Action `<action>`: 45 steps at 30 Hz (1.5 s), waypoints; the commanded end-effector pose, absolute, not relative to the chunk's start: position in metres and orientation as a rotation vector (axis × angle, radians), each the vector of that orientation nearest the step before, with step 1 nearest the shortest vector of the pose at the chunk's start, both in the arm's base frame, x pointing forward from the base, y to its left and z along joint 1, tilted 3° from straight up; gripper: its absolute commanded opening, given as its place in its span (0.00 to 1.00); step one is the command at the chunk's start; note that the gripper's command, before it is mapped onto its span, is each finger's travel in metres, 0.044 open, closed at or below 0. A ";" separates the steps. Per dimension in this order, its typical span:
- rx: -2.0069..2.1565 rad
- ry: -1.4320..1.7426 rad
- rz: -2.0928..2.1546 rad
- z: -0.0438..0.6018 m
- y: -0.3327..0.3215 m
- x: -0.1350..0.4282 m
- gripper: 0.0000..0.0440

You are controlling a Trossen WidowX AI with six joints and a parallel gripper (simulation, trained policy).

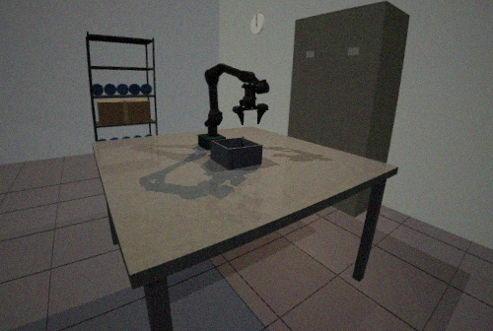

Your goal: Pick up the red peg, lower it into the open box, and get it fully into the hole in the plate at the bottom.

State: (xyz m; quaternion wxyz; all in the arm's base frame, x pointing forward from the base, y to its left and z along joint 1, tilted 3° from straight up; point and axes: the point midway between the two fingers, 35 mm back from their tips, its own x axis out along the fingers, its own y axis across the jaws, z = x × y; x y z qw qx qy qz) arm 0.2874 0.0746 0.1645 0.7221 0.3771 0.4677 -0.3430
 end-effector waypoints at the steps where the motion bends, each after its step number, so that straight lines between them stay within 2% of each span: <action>1: 0.757 1.158 -0.731 0.160 0.094 0.256 1.00; 9: 0.617 1.354 -0.726 0.145 0.119 0.204 1.00; 17: 0.515 1.447 -0.732 0.128 0.128 0.179 1.00; 45: 0.455 1.479 -0.701 0.017 0.130 0.177 1.00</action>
